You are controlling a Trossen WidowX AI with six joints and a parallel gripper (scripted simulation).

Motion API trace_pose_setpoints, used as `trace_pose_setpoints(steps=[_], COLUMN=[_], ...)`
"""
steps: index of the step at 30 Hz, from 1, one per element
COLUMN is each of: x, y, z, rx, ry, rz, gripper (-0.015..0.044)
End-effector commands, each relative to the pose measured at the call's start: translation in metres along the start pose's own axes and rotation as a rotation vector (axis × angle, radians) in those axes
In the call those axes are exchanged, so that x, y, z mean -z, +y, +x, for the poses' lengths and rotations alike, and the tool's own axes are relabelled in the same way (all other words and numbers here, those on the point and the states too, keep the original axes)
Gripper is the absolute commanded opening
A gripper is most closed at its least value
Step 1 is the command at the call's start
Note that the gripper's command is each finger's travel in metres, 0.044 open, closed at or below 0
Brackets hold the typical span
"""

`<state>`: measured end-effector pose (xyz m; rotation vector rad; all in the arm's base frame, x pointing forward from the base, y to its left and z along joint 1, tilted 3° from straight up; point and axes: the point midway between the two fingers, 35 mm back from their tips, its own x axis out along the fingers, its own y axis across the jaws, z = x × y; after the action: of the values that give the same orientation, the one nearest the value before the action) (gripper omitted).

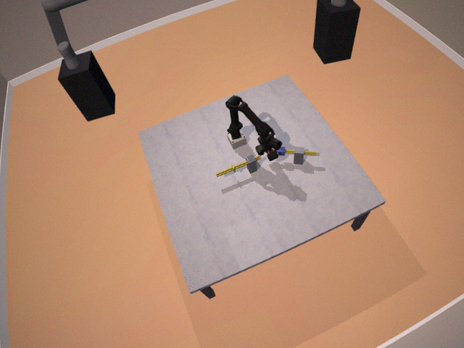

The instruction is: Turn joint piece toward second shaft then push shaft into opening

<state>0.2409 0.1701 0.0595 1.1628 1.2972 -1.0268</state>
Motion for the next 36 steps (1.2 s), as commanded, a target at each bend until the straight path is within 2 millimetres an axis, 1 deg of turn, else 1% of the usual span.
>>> trace_pose_setpoints(steps=[1, 3, 5, 20, 36], x=[0.001, 0.001, 0.002, 0.013, 0.018], y=[-0.002, -0.002, -0.001, 0.006, 0.006], z=[-0.002, -0.002, -0.006, -0.050, -0.097], rx=[0.001, 0.001, 0.001, 0.004, 0.039], ry=[0.023, 0.023, 0.019, -0.016, -0.052], rz=[-0.011, -0.017, -0.062, -0.573, -1.124], gripper=[0.0440, 0.0440, 0.0440, 0.0440, 0.0440])
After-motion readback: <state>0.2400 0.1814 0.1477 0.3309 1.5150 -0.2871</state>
